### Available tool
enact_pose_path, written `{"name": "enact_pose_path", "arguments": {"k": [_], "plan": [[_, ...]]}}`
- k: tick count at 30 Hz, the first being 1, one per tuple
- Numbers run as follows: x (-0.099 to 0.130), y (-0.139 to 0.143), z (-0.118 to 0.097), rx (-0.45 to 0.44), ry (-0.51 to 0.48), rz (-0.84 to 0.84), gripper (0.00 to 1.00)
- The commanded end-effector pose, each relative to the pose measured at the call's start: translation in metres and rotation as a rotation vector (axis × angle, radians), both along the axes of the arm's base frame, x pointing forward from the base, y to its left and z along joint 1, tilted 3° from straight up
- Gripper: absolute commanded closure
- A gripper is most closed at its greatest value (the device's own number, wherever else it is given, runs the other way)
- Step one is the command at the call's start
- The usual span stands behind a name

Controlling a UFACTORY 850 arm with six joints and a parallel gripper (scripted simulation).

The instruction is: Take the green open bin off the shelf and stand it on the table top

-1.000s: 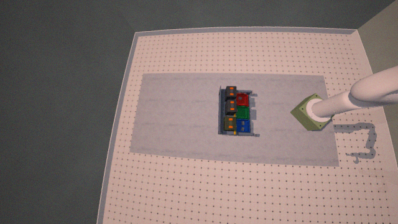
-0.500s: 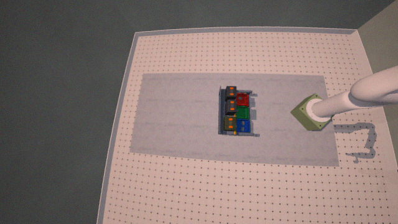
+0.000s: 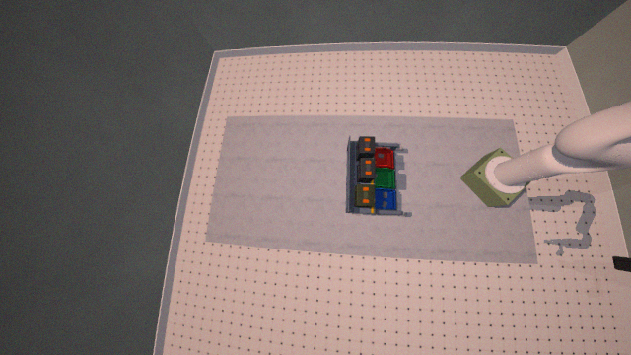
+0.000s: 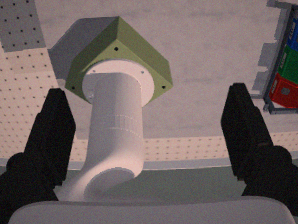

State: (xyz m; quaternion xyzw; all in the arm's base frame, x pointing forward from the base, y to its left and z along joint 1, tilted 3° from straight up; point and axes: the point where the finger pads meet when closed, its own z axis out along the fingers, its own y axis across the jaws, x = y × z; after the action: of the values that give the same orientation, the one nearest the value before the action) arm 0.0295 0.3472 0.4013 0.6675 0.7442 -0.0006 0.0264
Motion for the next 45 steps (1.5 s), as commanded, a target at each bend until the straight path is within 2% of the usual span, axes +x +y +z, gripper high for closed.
{"name": "enact_pose_path", "arguments": {"k": [1, 6, 18, 23, 35, 40, 45], "plan": [[0.000, 0.000, 0.001, 0.002, 0.000, 0.000, 0.00], [0.044, -0.023, 0.003, 0.002, 0.000, 0.000, 0.00], [0.044, -0.023, 0.003, 0.002, 0.000, 0.000, 0.00], [0.088, -0.047, 0.006, 0.002, 0.000, 0.000, 0.00], [0.088, -0.047, 0.006, 0.002, 0.000, 0.000, 0.00], [0.132, -0.070, 0.008, 0.002, -0.001, 0.000, 0.00], [0.132, -0.070, 0.008, 0.002, -0.001, 0.000, 0.00]]}}
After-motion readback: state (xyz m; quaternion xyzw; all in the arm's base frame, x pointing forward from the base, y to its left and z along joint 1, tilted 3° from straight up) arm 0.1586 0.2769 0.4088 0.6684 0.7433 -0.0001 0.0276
